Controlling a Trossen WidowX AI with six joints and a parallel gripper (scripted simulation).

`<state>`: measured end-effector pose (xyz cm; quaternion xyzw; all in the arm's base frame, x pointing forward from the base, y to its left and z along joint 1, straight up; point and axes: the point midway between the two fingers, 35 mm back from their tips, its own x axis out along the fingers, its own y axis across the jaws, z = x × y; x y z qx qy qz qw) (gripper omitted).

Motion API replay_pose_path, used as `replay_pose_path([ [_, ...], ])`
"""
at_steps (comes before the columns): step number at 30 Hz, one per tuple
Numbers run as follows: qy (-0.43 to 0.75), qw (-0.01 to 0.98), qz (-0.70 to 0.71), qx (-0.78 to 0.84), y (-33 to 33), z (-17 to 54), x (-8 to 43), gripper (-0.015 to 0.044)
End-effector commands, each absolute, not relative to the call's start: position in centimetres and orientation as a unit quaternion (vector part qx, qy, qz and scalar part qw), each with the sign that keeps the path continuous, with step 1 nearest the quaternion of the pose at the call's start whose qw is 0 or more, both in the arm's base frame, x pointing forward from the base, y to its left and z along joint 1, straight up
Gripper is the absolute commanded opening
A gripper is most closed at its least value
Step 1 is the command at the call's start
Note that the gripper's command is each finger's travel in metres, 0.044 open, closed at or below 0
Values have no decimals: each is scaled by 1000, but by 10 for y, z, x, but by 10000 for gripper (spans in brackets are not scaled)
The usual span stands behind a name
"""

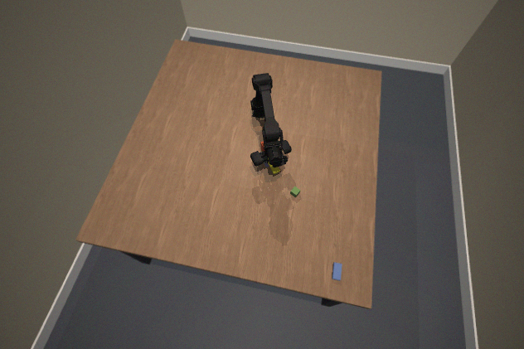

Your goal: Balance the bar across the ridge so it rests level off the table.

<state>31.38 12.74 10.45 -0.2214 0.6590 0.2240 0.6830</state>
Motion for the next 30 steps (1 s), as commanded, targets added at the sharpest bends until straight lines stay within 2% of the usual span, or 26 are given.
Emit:
replay_pose_path([
  [1, 659, 684, 222, -220, 127, 103, 314, 0],
  [30, 659, 684, 222, -220, 127, 101, 314, 0],
])
